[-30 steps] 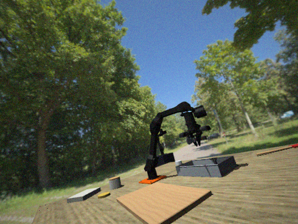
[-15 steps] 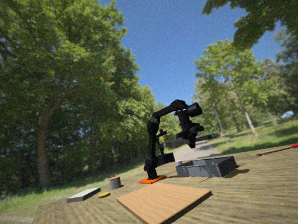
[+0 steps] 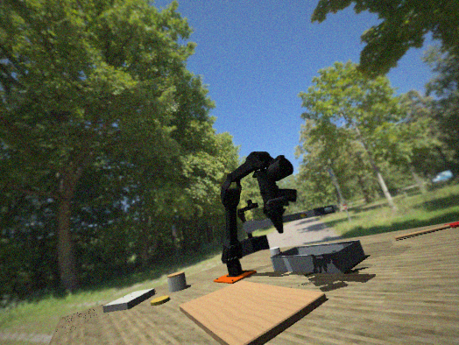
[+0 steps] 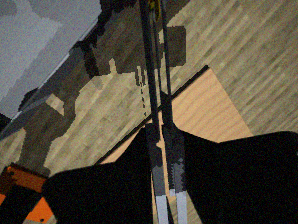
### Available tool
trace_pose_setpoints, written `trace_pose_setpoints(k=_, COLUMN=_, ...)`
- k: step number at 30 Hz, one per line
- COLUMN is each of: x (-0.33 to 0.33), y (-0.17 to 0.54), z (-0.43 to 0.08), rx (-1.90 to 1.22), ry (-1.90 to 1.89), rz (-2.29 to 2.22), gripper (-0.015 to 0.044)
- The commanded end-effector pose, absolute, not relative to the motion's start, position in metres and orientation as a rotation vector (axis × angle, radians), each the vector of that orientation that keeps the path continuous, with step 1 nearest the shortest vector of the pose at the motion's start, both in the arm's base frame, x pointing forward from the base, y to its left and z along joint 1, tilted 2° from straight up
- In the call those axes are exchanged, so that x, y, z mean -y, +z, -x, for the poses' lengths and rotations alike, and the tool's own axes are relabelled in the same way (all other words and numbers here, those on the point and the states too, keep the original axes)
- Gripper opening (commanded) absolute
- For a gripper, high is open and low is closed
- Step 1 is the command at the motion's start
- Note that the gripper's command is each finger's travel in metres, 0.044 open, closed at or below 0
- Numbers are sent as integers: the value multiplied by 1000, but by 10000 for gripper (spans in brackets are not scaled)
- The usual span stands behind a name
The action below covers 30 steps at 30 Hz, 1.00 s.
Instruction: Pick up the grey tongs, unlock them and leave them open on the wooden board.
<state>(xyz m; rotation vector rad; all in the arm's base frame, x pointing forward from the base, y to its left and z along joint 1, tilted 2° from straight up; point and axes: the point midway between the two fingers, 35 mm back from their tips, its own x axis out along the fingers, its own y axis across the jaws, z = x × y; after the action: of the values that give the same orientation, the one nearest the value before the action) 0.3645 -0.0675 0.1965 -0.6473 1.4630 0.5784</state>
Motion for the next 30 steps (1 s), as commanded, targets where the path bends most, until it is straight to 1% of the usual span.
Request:
trace_pose_setpoints(k=1, x=73, y=199, z=-365, rx=-1462, ry=546, rz=618, gripper=-150)
trace_pose_setpoints(k=7, x=85, y=199, z=-363, rx=-1470, ry=505, rz=575, gripper=-150)
trace_pose_setpoints(k=18, x=149, y=201, z=-346, rx=-1500, ry=278, rz=338, gripper=-150)
trace_pose_setpoints(k=30, x=216, y=202, z=-313, rx=-1509, ry=29, rz=67, gripper=-150)
